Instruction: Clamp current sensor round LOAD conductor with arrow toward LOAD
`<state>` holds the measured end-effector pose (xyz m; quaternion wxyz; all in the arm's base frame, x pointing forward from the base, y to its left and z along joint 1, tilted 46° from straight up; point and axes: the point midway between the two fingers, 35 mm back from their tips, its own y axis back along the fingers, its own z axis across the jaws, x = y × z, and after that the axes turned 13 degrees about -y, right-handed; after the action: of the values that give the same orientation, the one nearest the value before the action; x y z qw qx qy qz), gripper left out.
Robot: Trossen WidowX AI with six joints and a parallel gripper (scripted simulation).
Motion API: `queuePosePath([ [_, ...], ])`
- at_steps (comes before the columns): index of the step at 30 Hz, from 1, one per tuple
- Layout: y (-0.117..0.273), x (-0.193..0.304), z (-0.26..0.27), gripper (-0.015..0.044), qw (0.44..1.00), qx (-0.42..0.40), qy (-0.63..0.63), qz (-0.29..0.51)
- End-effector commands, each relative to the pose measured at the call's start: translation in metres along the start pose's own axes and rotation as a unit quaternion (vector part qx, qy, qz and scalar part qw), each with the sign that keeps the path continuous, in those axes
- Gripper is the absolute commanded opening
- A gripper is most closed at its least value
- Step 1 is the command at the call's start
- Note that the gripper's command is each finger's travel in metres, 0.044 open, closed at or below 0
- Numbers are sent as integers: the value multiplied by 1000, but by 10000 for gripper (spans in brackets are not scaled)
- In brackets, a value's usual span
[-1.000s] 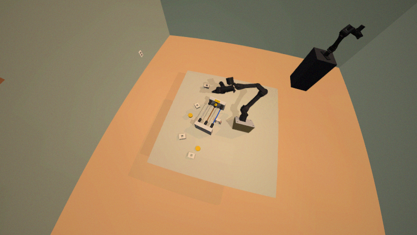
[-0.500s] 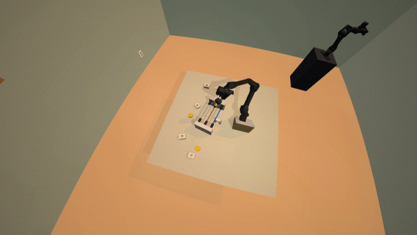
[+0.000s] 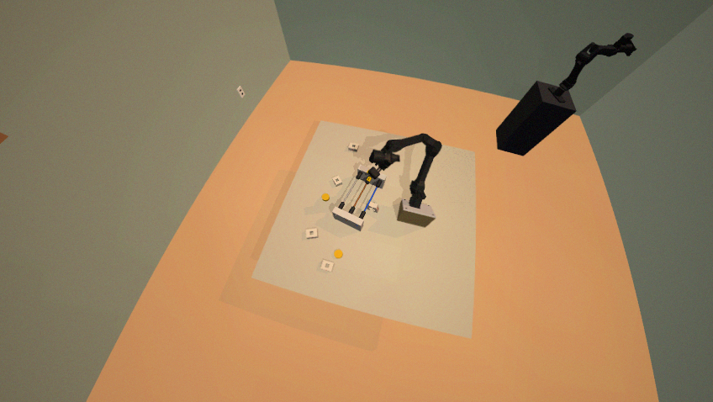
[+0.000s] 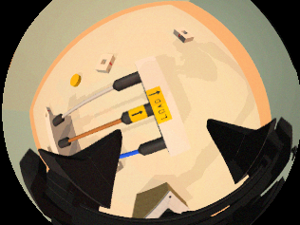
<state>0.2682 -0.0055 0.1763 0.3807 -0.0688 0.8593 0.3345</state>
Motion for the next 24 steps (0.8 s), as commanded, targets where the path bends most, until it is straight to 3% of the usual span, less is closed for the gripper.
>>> queuePosePath([
  [1, 0, -1, 0, 440, 1000, 2, -1, -3],
  [5, 0, -1, 0, 440, 1000, 2, -1, -3],
  [11, -5, 55, 55, 292, 998, -25, 52, 27],
  [19, -16, 173, 102, 292, 986, -37, 144, 74],
  [24, -18, 182, 103, 292, 985, -36, 151, 77],
])
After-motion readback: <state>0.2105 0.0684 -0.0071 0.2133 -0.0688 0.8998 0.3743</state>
